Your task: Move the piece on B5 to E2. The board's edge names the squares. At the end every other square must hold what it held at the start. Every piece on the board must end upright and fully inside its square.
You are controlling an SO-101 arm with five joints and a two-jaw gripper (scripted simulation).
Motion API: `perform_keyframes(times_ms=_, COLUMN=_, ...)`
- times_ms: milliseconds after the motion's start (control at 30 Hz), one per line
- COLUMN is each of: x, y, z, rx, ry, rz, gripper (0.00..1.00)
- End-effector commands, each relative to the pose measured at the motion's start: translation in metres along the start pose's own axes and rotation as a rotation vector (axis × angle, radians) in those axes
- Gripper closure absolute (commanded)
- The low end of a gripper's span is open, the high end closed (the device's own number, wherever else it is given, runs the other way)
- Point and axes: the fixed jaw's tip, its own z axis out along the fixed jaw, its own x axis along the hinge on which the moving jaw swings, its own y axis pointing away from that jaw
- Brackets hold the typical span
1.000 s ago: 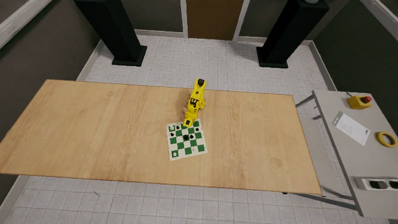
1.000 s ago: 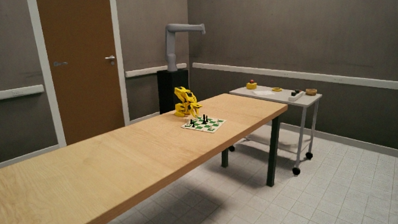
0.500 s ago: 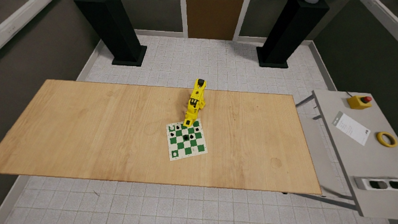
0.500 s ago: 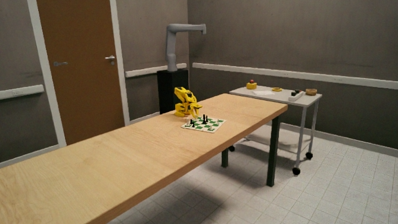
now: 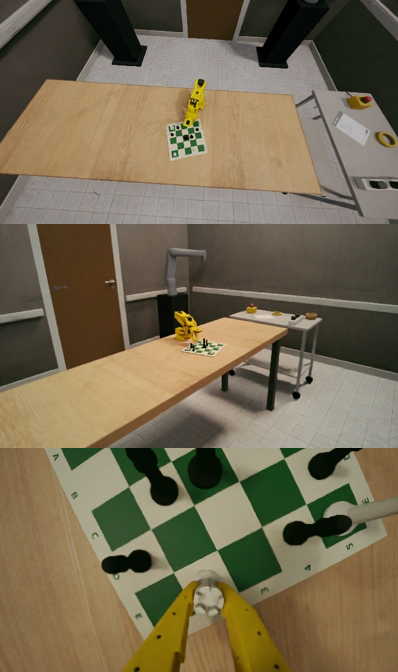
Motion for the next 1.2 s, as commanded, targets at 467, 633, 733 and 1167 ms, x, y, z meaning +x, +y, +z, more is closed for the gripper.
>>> perform_keyframes(times_ms=467, x=0.0032, y=0.0015, z=0.0015, rx=-0.006, ry=0.008, rz=-0.013, gripper=0.88)
perform_keyframes(times_ms=633, x=0.0032, y=0.0017, z=0.0015, rx=-0.006, ry=0.008, rz=-0.013, gripper=0.88)
perform_keyframes(times_ms=733, x=0.0032, y=0.0027, z=0.0014, rx=-0.010, ry=0.007, rz=-0.013, gripper=0.88)
perform_keyframes(times_ms=1167, x=0.0032, y=0.0053, z=0.0013, rx=-0.019, ry=0.008, rz=-0.013, gripper=0.88)
